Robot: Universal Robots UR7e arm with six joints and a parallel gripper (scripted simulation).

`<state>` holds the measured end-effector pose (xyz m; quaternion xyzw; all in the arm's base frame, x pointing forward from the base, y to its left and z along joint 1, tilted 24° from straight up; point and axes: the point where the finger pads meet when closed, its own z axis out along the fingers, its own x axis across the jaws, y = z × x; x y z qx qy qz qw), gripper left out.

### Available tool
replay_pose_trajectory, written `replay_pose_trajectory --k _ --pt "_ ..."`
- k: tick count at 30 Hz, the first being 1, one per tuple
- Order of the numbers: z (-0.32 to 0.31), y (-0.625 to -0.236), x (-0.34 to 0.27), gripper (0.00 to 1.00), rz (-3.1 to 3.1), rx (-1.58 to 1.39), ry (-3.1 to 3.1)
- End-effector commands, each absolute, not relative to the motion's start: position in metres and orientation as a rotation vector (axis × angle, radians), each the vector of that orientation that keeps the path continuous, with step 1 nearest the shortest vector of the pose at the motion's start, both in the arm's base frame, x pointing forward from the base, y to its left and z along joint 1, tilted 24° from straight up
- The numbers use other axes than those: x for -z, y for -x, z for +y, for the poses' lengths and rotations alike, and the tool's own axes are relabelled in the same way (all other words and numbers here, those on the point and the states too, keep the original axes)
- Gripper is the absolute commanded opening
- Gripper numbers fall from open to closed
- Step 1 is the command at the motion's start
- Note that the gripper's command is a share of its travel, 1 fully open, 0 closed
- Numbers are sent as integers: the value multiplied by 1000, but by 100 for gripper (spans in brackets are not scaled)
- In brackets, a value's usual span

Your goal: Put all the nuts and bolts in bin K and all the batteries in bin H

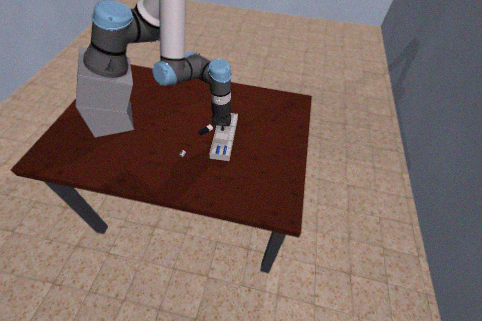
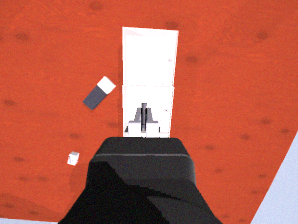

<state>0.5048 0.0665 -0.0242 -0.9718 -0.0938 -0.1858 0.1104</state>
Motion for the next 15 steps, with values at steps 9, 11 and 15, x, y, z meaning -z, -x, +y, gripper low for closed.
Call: replay_pose_trajectory --k 9,11,15 --pt "67 -507 24 0 -258 536 2863" --pt "66 -506 25 0 -258 536 2863" --pt "67 -507 29 0 -258 536 2863"
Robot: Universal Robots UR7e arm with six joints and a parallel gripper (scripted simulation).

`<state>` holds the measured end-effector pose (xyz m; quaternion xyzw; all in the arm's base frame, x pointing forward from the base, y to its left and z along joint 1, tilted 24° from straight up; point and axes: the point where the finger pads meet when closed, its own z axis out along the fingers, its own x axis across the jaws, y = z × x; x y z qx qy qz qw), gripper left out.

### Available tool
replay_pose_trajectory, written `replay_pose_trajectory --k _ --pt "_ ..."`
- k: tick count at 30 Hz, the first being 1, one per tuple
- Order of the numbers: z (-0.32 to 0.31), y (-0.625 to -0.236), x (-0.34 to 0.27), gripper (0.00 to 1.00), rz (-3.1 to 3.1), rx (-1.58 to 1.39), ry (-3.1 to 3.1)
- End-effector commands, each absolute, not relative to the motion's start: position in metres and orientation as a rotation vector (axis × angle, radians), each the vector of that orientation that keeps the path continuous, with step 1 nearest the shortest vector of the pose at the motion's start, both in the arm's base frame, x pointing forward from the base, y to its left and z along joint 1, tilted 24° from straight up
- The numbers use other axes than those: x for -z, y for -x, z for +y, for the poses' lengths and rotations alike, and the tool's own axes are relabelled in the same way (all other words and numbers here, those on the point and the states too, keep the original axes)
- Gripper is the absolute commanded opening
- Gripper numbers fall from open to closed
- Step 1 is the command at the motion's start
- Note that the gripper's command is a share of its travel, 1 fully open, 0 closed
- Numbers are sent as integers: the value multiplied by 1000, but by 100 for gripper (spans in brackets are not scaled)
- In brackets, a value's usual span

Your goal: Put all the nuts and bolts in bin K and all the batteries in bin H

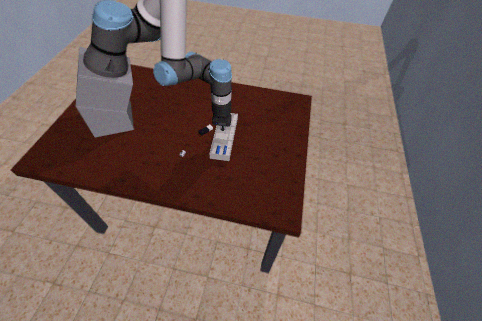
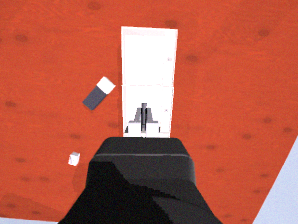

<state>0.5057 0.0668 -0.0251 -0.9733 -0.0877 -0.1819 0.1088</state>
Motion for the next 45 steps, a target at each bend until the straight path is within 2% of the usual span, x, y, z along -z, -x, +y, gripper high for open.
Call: replay_pose_trajectory --k 1,24,40,41,45 --pt "67 -507 30 0 -258 536 2863" --pt "77 -520 65 0 -258 536 2863" --pt "76 -520 66 0 -258 536 2863" --pt "76 -520 66 62 -258 536 2863" --pt "76 -520 66 62 -258 536 2863"
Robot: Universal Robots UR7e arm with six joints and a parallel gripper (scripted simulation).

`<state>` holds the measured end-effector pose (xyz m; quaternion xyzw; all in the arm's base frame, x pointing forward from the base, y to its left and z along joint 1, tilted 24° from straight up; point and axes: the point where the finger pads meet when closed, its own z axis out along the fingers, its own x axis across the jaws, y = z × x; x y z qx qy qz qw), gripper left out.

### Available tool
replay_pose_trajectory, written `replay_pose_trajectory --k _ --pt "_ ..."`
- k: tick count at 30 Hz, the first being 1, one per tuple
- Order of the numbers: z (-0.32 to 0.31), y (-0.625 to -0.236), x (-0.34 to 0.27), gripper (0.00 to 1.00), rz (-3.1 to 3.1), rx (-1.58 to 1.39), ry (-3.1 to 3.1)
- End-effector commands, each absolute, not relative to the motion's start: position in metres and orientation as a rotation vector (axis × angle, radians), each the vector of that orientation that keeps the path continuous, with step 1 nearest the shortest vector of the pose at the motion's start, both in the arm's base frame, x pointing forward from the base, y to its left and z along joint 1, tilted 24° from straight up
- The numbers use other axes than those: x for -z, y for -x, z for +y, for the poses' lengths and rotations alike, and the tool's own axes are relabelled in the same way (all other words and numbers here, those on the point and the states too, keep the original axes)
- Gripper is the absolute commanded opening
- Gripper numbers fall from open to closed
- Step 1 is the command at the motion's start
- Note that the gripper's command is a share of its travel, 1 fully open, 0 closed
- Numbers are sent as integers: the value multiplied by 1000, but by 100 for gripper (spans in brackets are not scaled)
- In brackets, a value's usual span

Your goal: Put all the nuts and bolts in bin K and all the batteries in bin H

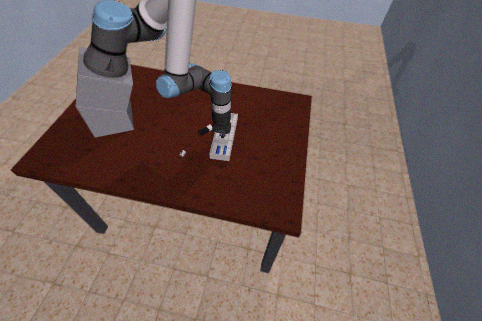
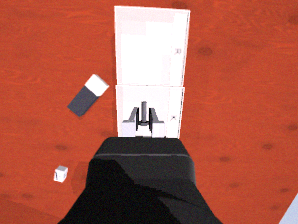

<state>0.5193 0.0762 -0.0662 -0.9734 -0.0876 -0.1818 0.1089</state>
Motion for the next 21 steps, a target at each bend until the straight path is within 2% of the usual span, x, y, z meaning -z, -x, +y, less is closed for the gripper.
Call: replay_pose_trajectory --k 1,21 --pt "76 -520 66 62 -258 536 2863" --pt "73 -516 56 62 -258 536 2863"
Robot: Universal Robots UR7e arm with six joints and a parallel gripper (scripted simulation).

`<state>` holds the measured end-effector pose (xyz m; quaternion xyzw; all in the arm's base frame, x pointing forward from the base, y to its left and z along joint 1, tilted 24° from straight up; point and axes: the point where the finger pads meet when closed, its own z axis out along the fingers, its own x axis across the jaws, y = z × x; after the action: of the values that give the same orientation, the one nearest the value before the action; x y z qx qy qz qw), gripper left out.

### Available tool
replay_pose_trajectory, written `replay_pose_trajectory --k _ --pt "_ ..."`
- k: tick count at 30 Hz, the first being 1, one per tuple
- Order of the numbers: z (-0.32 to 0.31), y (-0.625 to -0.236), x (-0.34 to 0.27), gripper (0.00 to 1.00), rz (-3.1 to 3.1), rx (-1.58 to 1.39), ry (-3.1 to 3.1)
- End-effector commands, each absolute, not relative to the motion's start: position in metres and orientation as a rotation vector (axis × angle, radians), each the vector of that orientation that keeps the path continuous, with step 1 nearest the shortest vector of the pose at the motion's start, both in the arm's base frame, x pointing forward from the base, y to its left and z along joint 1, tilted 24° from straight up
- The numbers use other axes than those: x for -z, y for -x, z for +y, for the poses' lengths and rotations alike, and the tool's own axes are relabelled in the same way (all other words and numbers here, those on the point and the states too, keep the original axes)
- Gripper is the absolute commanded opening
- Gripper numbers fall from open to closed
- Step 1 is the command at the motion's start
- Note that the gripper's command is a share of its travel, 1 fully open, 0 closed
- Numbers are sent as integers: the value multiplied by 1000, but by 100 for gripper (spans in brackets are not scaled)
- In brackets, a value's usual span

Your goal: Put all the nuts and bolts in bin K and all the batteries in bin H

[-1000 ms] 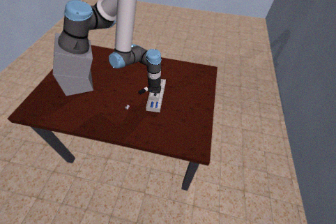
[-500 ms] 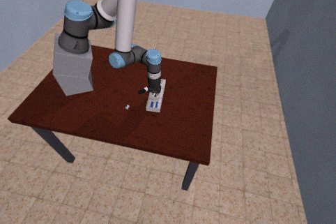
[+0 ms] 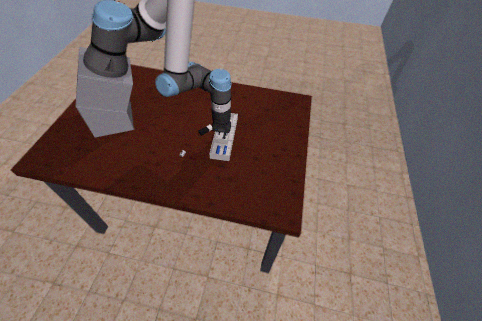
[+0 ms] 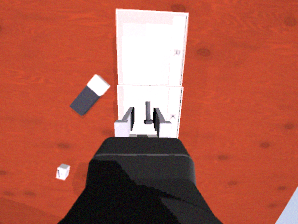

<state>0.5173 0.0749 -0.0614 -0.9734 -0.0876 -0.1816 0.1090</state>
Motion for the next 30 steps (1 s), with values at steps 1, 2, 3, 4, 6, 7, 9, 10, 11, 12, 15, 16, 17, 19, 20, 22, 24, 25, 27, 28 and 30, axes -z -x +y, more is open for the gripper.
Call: replay_pose_trajectory --k 1,2,3,4,6,7,9,10,11,12,15,16,17,19,20,22,24,25,27,28,30 --pt "73 -516 55 62 -258 536 2863" --pt "73 -515 54 62 -258 536 2863" --pt "72 -515 52 62 -258 536 2863" --pt "72 -514 51 62 -258 536 2863" --pt "72 -514 51 62 -258 536 2863" --pt "72 -514 50 62 -258 536 2863" --pt "71 -513 48 62 -258 536 2863" --pt "71 -512 46 62 -258 536 2863" --pt "70 -512 45 62 -258 536 2863" --pt "70 -511 44 62 -258 536 2863" --pt "69 -510 40 62 -258 536 2863" --pt "69 -510 39 62 -258 536 2863" --pt "69 -509 38 62 -258 536 2863" --pt "66 -506 29 62 -258 536 2863" --pt "65 -505 25 62 -258 536 2863" --pt "65 -505 25 62 -258 536 2863" --pt "65 -505 25 62 -258 536 2863" --pt "65 -505 25 62 -258 536 2863" --pt "65 -504 25 62 -258 536 2863" --pt "65 -504 26 62 -258 536 2863" --pt "64 -503 22 100 -258 536 2863"
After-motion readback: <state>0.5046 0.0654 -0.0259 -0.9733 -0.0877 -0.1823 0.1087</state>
